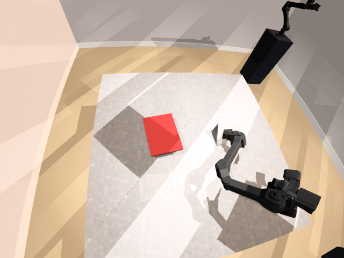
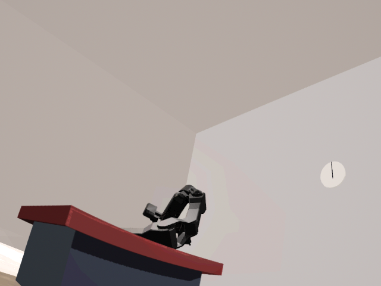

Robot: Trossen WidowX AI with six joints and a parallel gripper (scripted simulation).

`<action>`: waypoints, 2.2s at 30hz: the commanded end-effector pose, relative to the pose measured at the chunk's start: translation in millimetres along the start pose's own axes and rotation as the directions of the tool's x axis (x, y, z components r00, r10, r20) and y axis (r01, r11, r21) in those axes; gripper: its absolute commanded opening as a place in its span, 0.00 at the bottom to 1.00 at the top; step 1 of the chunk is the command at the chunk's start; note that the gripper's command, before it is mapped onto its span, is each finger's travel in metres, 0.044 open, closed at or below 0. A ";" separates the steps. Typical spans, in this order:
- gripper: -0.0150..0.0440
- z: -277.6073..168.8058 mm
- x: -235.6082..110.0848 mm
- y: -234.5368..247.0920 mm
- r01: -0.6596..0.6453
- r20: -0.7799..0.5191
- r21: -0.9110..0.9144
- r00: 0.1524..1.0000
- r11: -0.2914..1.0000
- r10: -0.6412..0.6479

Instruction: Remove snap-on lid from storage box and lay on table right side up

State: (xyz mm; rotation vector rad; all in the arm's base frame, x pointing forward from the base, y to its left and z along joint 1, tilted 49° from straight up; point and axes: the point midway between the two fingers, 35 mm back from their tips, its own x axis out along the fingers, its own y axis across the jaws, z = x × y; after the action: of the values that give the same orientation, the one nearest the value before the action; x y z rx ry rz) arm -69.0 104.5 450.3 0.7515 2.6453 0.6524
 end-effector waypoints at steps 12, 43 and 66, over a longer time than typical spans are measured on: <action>0.65 -53.3 3.0 -221.0 0.522 0.006 -0.699 0.687 0.488 -0.727; 0.65 164.9 -305.6 -396.7 -0.644 0.792 -0.603 -0.411 -0.471 -0.452; 0.65 390.9 -353.2 -235.0 -0.915 0.815 -0.351 -0.195 0.198 0.546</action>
State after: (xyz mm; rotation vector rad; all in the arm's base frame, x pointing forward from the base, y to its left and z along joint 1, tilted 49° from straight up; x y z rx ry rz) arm 274.6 -157.5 66.5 2.2335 0.9074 -0.3005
